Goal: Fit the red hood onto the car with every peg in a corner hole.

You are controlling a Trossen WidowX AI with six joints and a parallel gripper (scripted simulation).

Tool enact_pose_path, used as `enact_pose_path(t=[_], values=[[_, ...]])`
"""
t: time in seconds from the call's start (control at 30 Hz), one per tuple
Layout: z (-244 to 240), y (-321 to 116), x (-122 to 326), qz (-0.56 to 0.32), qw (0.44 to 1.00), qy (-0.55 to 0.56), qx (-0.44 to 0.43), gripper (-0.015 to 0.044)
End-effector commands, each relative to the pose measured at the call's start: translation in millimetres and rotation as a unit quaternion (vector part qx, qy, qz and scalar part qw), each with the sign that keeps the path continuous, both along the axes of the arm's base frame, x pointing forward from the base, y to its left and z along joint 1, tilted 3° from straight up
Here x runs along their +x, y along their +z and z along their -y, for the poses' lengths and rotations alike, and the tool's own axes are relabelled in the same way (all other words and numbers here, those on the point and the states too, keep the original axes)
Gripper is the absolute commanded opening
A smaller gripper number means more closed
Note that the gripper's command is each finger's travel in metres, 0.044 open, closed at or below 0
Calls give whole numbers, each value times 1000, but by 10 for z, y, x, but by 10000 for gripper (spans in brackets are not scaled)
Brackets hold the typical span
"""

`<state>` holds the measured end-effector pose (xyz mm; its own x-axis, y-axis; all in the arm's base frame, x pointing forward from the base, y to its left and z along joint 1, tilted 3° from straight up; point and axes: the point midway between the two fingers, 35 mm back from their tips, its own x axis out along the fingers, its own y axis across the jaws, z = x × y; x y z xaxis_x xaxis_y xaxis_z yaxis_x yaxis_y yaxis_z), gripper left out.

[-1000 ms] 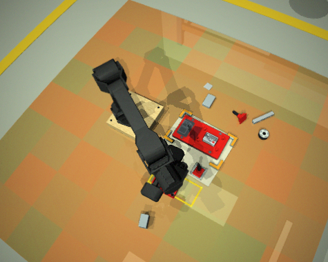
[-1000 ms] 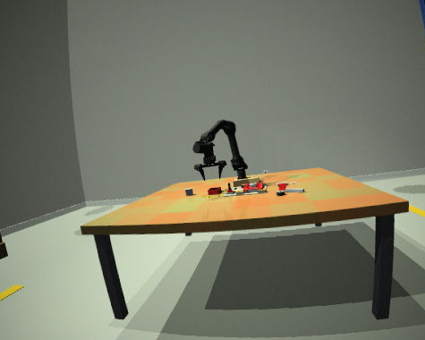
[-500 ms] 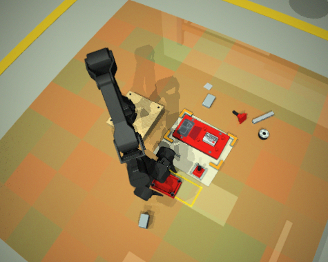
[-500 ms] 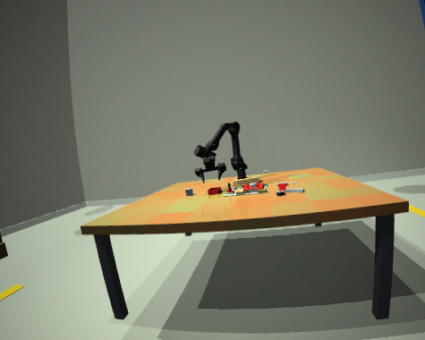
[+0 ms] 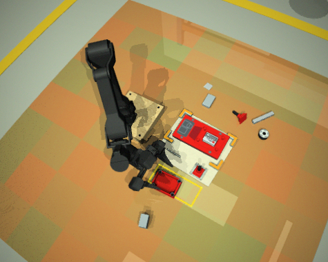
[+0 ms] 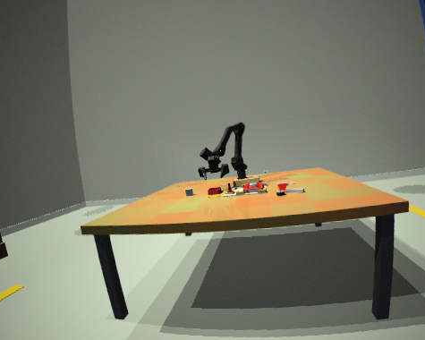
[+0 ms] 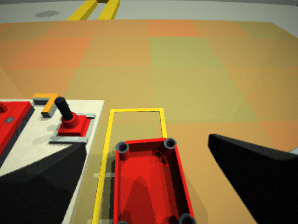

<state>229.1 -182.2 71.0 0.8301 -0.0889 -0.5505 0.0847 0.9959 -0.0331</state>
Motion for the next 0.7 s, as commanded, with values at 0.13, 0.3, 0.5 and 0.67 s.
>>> enact_pose_path(t=[0.13, 0.3, 0.5, 0.67], values=[[-12, -1, -5, 9, 1000, 4, -6, 440], [-5, -30, -3, 9, 1000, 4, -6, 440], [4, -66, 0, 10, 1000, 4, -6, 440], [10, -96, 1, 10, 1000, 4, -7, 440]])
